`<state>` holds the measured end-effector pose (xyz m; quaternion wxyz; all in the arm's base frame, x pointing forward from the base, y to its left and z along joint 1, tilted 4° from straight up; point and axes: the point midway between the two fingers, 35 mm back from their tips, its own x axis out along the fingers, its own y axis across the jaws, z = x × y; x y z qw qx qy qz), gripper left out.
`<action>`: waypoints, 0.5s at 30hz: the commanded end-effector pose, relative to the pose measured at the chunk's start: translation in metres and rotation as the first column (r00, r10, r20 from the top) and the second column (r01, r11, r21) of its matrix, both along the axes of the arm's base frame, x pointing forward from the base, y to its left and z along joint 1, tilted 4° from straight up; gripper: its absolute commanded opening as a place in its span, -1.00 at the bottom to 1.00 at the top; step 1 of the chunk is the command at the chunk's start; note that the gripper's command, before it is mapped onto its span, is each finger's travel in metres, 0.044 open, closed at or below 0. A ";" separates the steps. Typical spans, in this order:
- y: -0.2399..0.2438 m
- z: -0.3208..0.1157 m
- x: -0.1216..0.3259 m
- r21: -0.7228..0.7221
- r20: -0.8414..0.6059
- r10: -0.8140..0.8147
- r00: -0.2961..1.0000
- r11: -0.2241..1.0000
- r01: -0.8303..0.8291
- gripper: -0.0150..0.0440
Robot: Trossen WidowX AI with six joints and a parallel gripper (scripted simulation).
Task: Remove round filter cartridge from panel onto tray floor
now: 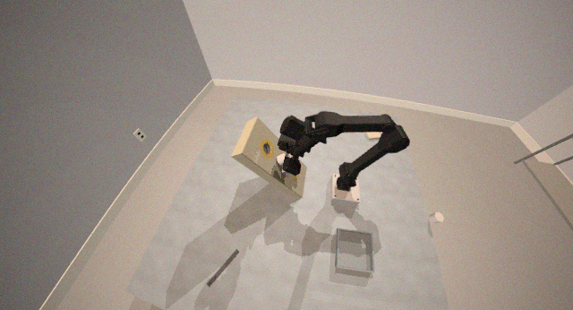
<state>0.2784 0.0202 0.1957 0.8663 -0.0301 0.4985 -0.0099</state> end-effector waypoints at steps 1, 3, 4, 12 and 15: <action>0.001 0.009 0.005 0.002 0.016 0.001 1.000 1.000 -0.001 -0.49; 0.001 0.015 0.003 0.002 0.015 0.001 1.000 1.000 -0.001 -0.49; 0.002 0.019 0.002 0.002 0.015 0.001 1.000 1.000 -0.001 -0.49; 0.004 0.054 -0.014 0.002 0.014 0.001 1.000 1.000 -0.001 -0.49; 0.005 0.067 -0.022 0.003 0.013 0.001 1.000 1.000 -0.001 -0.49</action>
